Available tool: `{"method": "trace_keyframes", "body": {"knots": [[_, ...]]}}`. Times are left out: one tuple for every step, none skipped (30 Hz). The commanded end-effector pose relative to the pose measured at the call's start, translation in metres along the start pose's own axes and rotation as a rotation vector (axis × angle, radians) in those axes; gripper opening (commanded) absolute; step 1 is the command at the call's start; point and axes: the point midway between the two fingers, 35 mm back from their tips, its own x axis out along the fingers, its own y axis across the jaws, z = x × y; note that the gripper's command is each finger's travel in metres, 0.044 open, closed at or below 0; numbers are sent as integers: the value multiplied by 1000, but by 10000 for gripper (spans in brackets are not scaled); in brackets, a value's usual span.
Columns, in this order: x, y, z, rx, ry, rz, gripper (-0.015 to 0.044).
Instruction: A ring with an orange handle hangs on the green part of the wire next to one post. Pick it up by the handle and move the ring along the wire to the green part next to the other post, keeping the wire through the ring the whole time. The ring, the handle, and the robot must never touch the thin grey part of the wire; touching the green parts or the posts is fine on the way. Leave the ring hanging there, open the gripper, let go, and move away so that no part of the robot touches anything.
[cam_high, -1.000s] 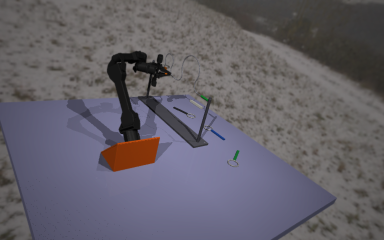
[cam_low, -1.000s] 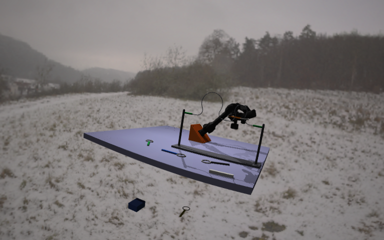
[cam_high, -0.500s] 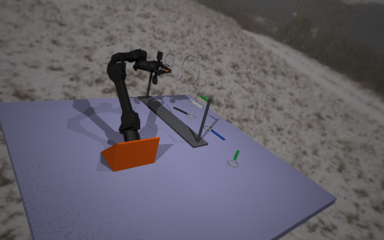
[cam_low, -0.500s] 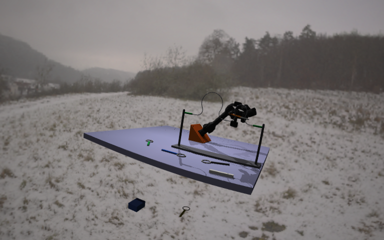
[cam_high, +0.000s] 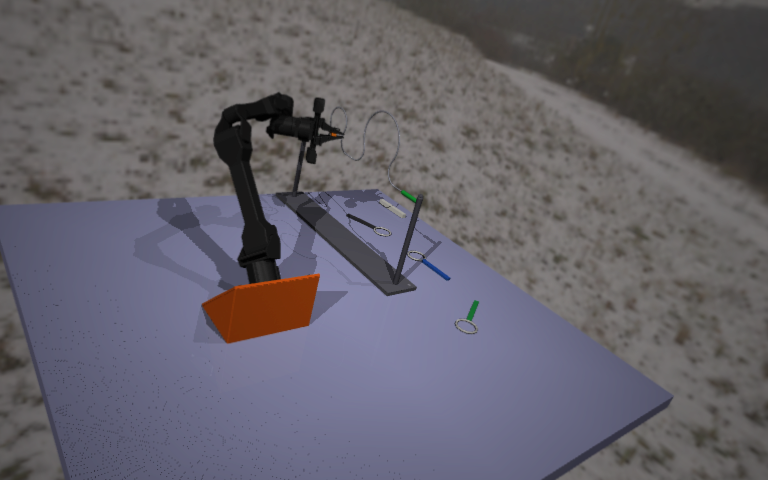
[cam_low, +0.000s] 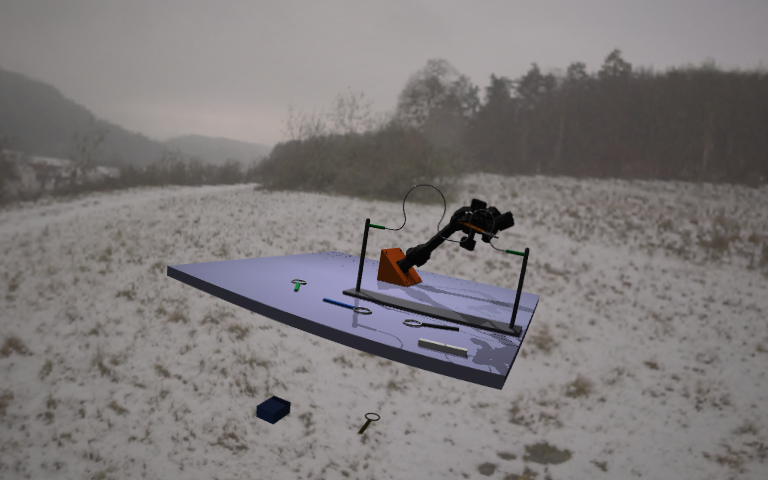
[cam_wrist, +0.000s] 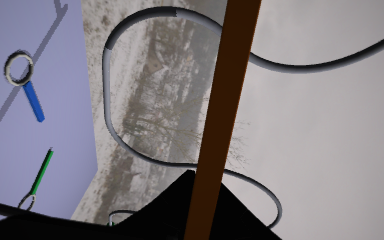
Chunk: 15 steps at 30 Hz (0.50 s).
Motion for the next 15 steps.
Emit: {"method": "trace_keyframes", "body": {"knots": [[-1, -10, 0, -19, 3, -24, -150], [-1, -12, 0, -27, 3, -28, -150], [-1, -13, 0, -36, 4, -32, -150], [-2, -15, 1, -41, 4, -34, -150], [-2, -16, 1, -46, 5, -36, -150], [-2, -18, 1, -50, 5, -38, -150], [-2, -19, 1, -55, 5, -40, -150], [-2, -21, 2, -60, 5, -41, -150], [-3, -22, 2, -61, 6, -42, -150], [-3, -23, 2, -61, 6, -41, -150], [-3, -24, 2, -59, 6, -39, -150], [-3, -24, 2, -58, 6, -38, -150], [-3, -25, 3, -56, 6, -36, -150], [-3, -25, 3, -51, 5, -33, -150], [-3, -26, 3, -45, 5, -28, -150]]}}
